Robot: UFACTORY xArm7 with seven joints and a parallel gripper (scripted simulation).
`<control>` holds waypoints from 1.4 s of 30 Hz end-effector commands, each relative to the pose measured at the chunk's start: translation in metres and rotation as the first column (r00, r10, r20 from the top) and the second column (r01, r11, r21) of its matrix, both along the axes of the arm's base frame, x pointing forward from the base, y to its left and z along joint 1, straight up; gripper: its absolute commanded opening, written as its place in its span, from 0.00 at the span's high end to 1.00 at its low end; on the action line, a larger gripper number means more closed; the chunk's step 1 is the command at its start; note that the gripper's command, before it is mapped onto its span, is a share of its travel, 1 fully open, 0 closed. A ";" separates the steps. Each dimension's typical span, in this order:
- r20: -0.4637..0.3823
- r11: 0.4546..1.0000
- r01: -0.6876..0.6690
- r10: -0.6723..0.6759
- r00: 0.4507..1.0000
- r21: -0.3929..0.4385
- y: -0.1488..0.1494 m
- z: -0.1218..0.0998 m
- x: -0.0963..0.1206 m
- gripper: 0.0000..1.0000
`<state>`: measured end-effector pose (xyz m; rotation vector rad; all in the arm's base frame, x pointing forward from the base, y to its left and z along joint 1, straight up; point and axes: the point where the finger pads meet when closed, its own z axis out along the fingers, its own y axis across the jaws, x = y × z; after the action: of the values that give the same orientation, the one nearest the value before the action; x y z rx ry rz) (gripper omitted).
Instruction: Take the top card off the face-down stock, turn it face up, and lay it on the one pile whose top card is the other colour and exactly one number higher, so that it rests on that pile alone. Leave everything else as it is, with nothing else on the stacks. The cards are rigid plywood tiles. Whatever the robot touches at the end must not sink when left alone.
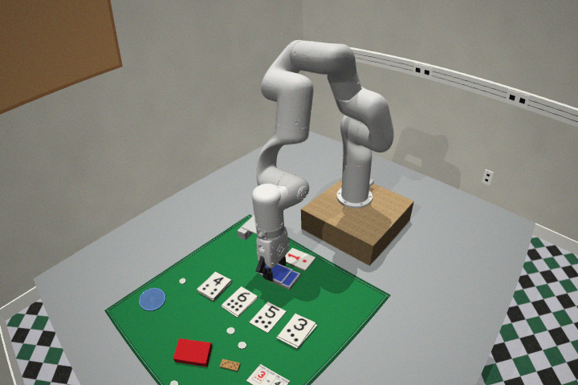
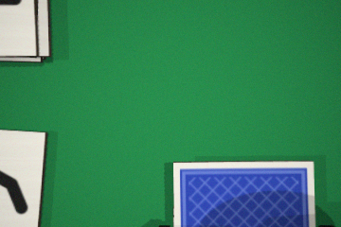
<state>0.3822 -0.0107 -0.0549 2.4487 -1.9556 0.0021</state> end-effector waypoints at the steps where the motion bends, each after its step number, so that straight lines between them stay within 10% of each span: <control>1: 0.004 1.000 0.000 0.000 1.000 0.000 0.000 0.001 0.002 0.26; 3: 0.004 1.000 0.000 0.000 1.000 0.000 0.000 0.001 0.002 0.13; 42: 0.004 1.000 0.000 0.000 1.000 0.000 0.000 0.001 0.002 0.13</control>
<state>0.3822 -0.0107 -0.0549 2.4487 -1.9556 0.0020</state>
